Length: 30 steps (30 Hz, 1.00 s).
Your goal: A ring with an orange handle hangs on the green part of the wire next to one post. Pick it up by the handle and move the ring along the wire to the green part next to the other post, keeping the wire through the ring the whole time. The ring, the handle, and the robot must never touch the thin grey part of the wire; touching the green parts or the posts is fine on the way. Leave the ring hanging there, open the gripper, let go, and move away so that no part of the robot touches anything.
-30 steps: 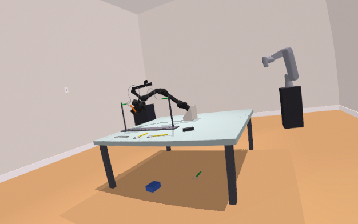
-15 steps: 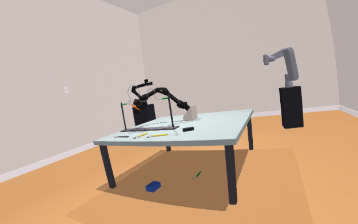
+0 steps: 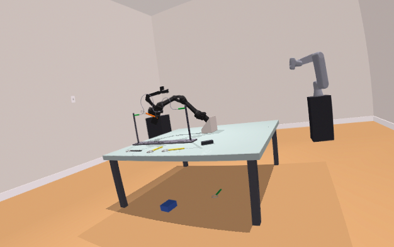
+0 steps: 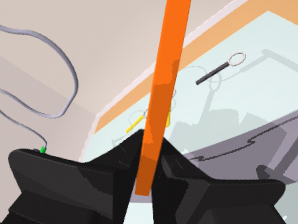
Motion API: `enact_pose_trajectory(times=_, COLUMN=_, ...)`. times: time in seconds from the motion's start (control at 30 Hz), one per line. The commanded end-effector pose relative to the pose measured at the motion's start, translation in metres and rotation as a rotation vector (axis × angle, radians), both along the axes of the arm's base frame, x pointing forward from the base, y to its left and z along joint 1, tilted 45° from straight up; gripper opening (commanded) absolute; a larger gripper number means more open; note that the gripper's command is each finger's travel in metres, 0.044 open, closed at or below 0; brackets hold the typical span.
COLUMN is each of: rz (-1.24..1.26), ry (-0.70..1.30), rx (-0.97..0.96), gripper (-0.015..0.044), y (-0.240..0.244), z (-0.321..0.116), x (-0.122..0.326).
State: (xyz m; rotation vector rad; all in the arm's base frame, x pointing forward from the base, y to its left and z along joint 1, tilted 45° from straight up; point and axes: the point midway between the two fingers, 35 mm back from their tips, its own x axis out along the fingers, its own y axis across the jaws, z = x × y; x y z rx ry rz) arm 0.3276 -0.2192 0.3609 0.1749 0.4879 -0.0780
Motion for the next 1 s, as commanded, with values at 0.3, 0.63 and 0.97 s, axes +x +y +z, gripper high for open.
enact_pose_trajectory(times=0.3, rz=0.006, ry=-0.040, rx=0.322, gripper=-0.0150, y=0.046, z=0.014, x=0.005)
enact_pose_trajectory(times=0.63, rz=0.007, ry=-0.070, rx=0.569, gripper=-0.0150, y=0.076, z=0.034, x=0.009)
enact_pose_trajectory(times=0.97, rz=0.008, ry=-0.098, rx=0.799, gripper=-0.0150, y=0.099, z=0.061, x=0.011)
